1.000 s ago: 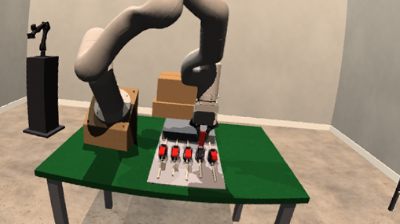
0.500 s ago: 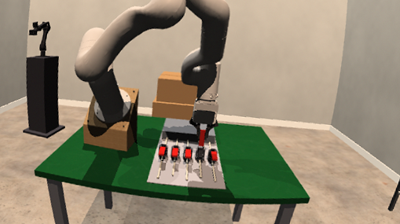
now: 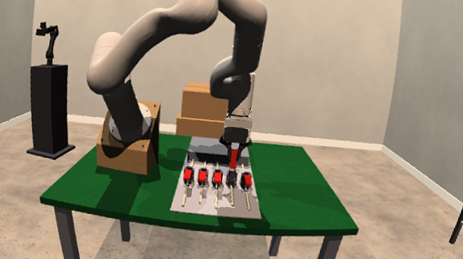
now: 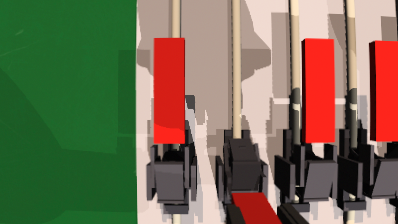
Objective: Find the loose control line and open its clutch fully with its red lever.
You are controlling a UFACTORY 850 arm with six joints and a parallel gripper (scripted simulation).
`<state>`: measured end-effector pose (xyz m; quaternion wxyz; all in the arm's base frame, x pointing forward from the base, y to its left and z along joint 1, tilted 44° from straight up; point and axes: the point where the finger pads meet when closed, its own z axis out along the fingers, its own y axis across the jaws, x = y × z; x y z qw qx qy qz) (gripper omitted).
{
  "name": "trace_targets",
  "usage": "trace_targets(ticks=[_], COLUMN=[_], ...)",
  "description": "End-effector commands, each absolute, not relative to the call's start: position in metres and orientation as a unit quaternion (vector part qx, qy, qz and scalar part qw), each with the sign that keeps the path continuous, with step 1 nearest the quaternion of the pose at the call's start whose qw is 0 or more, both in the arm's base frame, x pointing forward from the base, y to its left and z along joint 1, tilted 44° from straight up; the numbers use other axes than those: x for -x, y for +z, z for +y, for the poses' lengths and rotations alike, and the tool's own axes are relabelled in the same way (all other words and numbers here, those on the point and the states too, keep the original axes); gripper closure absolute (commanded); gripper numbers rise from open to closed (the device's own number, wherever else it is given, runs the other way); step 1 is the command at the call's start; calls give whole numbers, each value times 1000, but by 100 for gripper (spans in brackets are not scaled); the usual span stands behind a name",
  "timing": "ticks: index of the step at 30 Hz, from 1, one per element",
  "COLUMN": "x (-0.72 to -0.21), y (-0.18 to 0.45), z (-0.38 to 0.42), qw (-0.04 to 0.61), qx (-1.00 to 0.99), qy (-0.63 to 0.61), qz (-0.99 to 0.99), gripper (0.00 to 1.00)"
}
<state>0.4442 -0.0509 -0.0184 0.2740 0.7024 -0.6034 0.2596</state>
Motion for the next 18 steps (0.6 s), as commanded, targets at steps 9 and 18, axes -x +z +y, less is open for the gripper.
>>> trace_targets(ticks=[9, 18], x=[-443, -442], y=[-29, -39], z=[-45, -42], qw=[274, 274], qx=[-703, -703], qy=[259, 259], qz=[-604, -604], gripper=[100, 100])
